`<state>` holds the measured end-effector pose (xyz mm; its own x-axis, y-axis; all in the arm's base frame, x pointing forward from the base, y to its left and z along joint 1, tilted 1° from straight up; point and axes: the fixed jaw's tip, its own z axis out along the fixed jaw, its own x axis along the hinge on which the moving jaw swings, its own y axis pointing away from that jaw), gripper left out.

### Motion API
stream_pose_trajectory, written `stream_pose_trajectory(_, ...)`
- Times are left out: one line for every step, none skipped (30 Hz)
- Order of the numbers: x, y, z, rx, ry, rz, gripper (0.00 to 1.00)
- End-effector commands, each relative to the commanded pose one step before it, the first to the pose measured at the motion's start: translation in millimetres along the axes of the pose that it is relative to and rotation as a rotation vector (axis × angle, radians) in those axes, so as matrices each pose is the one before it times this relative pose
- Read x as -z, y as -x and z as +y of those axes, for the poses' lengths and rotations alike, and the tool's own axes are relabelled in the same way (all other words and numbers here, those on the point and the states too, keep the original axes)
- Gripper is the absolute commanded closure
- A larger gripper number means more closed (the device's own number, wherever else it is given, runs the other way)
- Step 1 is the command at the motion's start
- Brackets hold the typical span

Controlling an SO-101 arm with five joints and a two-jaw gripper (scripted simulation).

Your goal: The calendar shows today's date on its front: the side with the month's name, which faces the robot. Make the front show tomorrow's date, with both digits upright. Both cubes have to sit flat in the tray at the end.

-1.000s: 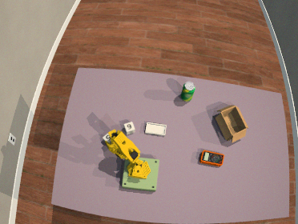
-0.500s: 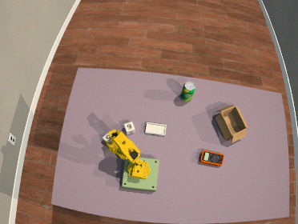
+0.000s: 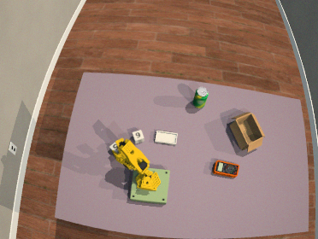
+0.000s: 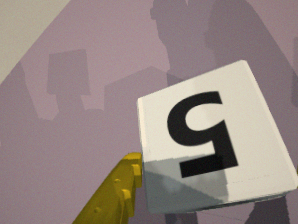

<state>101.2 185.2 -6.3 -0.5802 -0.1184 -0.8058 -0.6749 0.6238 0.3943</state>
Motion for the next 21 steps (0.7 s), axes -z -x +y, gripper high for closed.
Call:
stream_pose_trajectory(6.663,13.17,7.87,-0.20393,0.04194,-0.03184,0.65)
stream_pose_trajectory(-0.001,1.22,0.96,0.00221,0.00664,-0.00494,0.65)
stream_pose_trajectory(0.0,0.0,0.0,0.0,0.0,0.0,0.65)
stream_pose_trajectory(0.0,0.0,0.0,0.0,0.0,0.0,0.65)
stream_pose_trajectory(0.032,1.17,0.92,0.00249,0.00642,-0.00478,0.65)
stream_pose_trajectory(0.061,1.11,0.86,0.00269,0.00609,-0.00453,0.65)
stream_pose_trajectory(0.088,1.03,0.79,0.00279,0.00565,-0.00421,0.65)
stream_pose_trajectory(0.121,0.99,0.75,0.00063,0.00528,-0.00403,0.65)
stream_pose_trajectory(0.151,1.17,0.85,-0.00487,0.0055,-0.00478,0.65)
stream_pose_trajectory(0.207,1.5,1.08,-0.00942,0.00609,-0.00608,0.65)
stream_pose_trajectory(0.293,1.71,1.26,-0.01244,0.0064,-0.00687,0.65)
stream_pose_trajectory(0.347,1.85,1.4,-0.0143,0.0066,-0.0074,0.65)
stream_pose_trajectory(0.363,1.94,1.51,-0.01553,0.00682,-0.00788,0.65)
stream_pose_trajectory(0.354,1.97,1.59,-0.01636,0.00693,-0.00814,0.65)
stream_pose_trajectory(0.091,0.66,0.56,-0.0038,0.00278,-0.00281,0.65)
stream_pose_trajectory(0.037,0.14,0.12,0.00071,0.00087,-0.00058,0.65)
stream_pose_trajectory(0.021,0.08,0.07,0.00039,0.00047,-0.00032,0.65)
stream_pose_trajectory(0.008,0.03,0.03,0.00015,0.00019,-0.00012,0.65)
stream_pose_trajectory(0.001,0.0,0.0,0.00002,0.00003,-0.00002,0.65)
stream_pose_trajectory(0.0,0.0,0.0,0.0,0.0,0.0,0.65)
stream_pose_trajectory(0.0,0.0,0.0,0.0,0.0,0.0,0.65)
